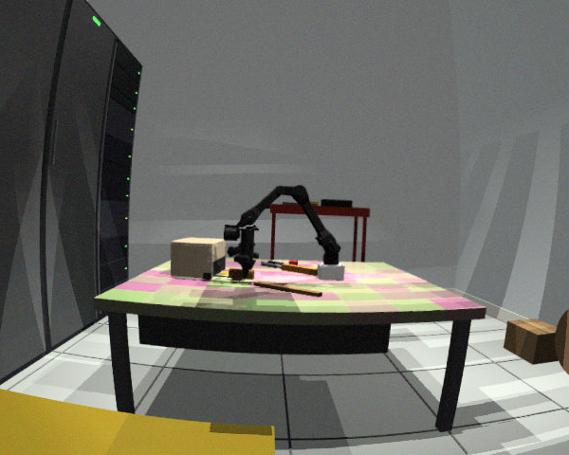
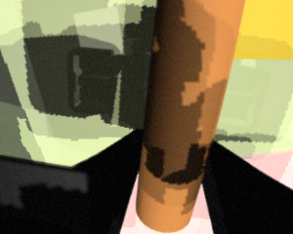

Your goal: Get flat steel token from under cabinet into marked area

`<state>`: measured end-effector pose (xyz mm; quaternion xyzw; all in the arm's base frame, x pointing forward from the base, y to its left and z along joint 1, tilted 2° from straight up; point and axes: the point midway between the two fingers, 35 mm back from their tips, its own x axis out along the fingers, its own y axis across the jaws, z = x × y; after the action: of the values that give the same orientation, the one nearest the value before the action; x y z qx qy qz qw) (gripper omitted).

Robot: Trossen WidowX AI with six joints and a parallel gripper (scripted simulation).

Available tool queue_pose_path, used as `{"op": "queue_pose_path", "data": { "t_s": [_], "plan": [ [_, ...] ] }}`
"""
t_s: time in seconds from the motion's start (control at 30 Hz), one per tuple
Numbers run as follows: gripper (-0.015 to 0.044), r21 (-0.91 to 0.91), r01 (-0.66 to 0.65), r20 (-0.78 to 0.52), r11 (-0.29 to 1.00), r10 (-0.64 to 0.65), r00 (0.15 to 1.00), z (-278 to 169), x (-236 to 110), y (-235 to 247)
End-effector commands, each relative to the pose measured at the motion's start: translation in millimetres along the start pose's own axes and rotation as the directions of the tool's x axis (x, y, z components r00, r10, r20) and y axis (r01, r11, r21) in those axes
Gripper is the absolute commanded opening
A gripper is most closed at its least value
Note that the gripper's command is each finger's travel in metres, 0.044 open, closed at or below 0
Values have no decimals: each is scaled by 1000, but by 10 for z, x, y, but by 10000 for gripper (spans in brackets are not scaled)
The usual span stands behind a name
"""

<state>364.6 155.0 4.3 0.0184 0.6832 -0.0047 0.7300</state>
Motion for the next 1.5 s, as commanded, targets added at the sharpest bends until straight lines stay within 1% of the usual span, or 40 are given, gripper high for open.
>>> {"op": "queue_pose_path", "data": {
  "t_s": [0.0, 0.77, 1.47],
  "plan": [
    [0, -1, -1, 4, 1000, 1, 1000, 65, -4, -3],
    [0, -1, -1, 6, 1000, 1, 1000, 261, -3, -17],
    [0, -1, 1, 6, 1000, -1, 1000, 263, 6, -236]
  ]
}}
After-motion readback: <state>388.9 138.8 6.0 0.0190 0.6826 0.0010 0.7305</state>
